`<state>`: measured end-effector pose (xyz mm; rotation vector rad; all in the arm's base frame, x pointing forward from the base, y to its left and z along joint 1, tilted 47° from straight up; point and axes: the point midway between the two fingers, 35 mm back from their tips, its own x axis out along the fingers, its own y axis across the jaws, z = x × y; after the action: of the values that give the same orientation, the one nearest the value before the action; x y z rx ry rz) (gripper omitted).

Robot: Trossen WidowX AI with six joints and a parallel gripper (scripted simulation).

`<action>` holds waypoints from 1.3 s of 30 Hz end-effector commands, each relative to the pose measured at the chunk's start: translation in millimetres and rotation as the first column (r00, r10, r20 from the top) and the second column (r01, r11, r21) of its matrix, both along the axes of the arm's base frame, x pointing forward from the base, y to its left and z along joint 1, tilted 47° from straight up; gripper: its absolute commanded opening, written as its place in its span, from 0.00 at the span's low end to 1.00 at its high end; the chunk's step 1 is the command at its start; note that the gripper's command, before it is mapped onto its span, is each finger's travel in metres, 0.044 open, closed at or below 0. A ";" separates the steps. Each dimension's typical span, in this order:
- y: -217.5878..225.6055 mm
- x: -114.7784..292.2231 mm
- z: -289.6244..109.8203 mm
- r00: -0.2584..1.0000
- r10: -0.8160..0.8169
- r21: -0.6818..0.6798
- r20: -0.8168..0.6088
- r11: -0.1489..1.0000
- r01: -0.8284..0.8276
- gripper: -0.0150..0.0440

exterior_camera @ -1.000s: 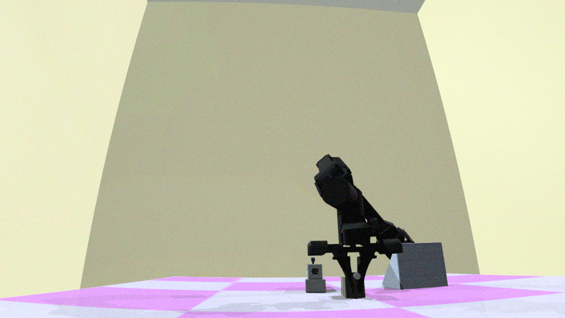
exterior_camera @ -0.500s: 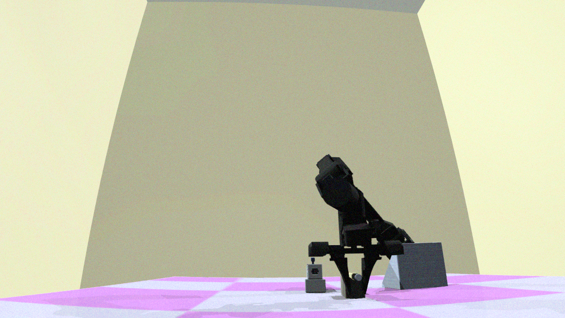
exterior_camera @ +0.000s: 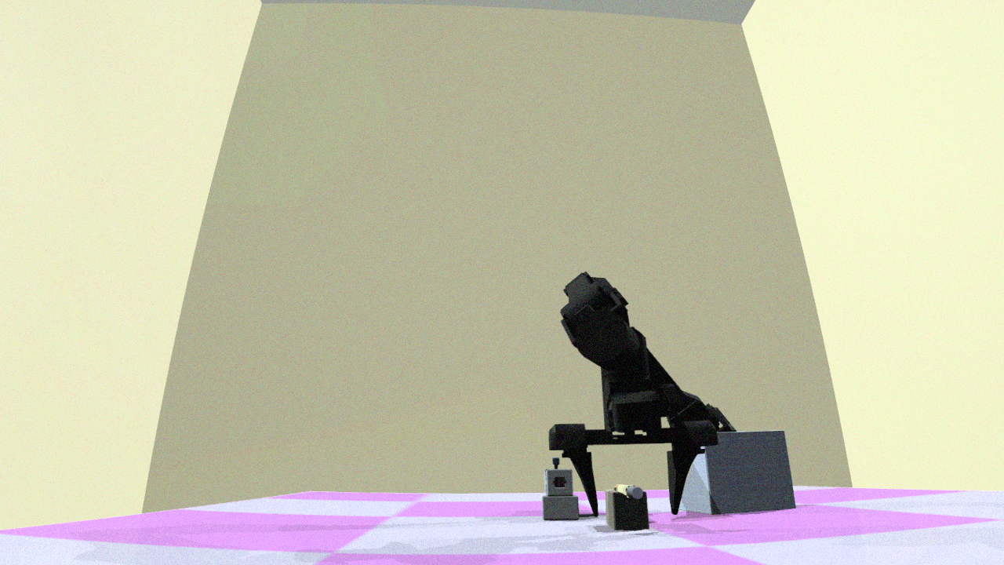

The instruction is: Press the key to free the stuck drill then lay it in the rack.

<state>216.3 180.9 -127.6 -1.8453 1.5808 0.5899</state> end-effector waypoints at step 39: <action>7.0 -154.3 219.3 0.578 0.618 0.767 -0.533 0.641 0.023 1.00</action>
<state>93.4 200.5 68.3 -1.3852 1.3082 1.8691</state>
